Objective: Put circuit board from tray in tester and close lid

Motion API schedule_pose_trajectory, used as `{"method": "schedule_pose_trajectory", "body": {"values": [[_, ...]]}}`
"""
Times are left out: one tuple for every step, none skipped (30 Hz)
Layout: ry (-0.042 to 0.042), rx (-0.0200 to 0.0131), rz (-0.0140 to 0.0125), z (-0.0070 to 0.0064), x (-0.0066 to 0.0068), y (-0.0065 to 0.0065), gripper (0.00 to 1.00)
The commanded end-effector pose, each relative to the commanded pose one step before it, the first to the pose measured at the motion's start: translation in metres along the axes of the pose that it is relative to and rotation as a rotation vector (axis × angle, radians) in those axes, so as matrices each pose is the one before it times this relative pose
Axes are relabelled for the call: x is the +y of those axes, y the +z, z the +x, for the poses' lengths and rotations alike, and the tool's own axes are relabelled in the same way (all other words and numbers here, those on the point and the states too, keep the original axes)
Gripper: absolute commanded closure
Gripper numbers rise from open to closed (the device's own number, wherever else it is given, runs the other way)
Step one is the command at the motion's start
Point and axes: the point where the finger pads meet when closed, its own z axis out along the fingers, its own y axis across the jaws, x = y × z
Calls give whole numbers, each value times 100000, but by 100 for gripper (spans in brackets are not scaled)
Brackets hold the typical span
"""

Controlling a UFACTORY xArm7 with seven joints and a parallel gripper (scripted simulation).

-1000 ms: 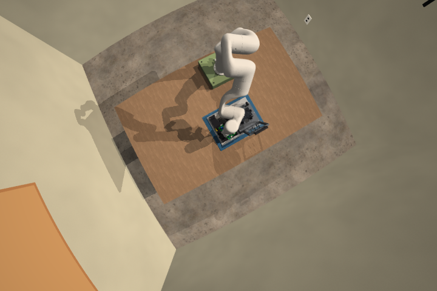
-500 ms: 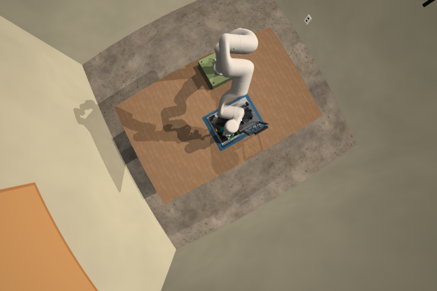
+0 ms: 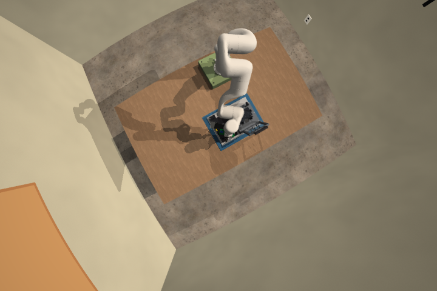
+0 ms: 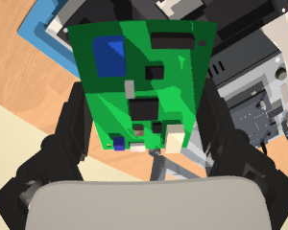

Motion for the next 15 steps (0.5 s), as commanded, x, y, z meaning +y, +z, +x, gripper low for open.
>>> {"method": "schedule_pose_trajectory", "body": {"values": [[-10967, -1009, 228, -26, -150, -159, 21], [-1984, 0, 0, 0, 0, 0, 21], [-1953, 0, 0, 0, 0, 0, 21], [-1922, 0, 0, 0, 0, 0, 21], [-1889, 0, 0, 0, 0, 0, 21], [-1857, 0, 0, 0, 0, 0, 21], [-1824, 0, 0, 0, 0, 0, 21], [-1791, 0, 0, 0, 0, 0, 21], [-1757, 0, 0, 0, 0, 0, 21], [-1723, 0, 0, 0, 0, 0, 21], [-1688, 0, 0, 0, 0, 0, 21], [-1653, 0, 0, 0, 0, 0, 21], [-1618, 0, 0, 0, 0, 0, 21], [0, 0, 0, 0, 0, 0, 21], [0, 0, 0, 0, 0, 0, 21]]}}
